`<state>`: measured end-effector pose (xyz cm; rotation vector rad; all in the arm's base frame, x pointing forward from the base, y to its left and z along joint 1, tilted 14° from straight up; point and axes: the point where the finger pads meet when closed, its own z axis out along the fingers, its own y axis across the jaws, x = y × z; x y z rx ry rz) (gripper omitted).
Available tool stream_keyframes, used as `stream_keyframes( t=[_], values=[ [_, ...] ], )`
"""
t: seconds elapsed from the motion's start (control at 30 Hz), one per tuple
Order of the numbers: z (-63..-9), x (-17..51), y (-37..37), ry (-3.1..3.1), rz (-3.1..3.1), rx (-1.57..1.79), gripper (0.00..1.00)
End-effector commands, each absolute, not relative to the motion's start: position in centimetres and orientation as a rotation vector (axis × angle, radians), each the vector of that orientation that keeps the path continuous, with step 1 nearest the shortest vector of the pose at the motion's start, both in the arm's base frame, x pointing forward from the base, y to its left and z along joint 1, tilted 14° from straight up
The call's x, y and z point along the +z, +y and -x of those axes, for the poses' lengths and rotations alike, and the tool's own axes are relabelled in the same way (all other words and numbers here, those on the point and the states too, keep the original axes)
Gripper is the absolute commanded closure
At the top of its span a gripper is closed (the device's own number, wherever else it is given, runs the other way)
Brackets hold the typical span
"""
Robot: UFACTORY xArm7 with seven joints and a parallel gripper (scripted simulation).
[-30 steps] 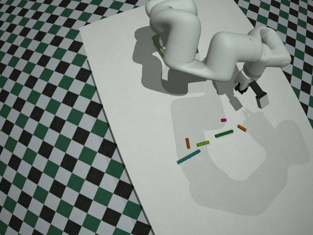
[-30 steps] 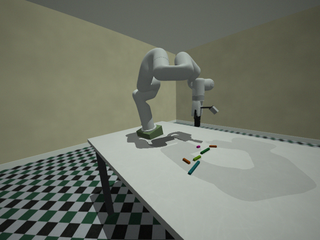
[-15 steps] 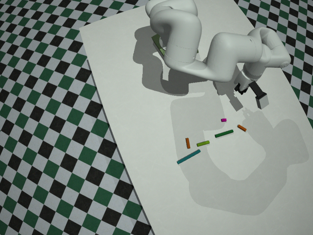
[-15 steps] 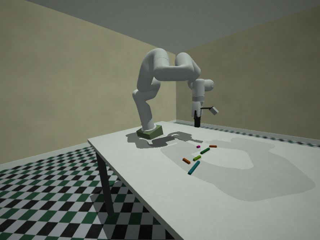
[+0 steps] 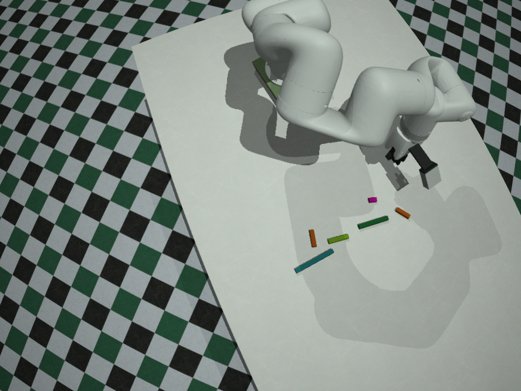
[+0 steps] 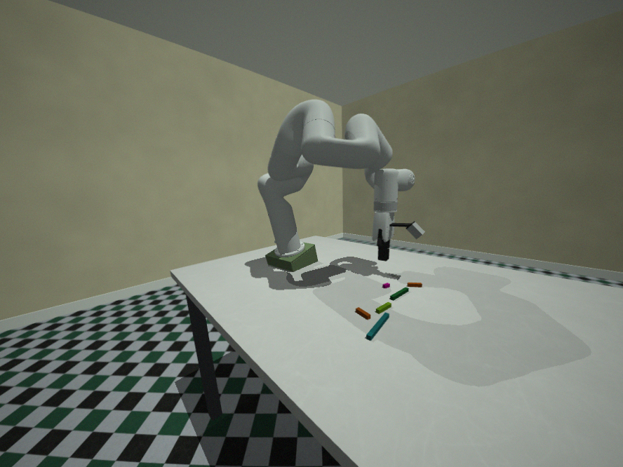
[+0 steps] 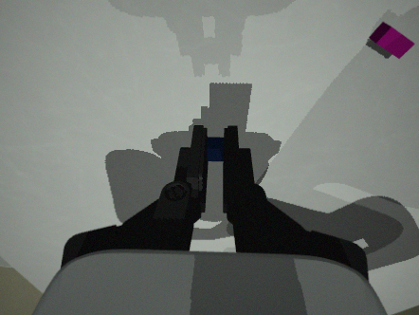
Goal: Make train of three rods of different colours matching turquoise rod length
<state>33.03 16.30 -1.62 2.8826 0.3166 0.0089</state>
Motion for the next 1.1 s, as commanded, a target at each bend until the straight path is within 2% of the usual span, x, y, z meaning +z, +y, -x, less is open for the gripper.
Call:
stream_keyframes(
  t=[0.0, 1.07],
  values=[
    [-33.2, -3.1, 16.1, 0.317, -2.884, 0.015, 0.96],
    [-33.3, -5.2, 15.6, 0.317, -2.884, 0.015, 0.96]
  ],
)
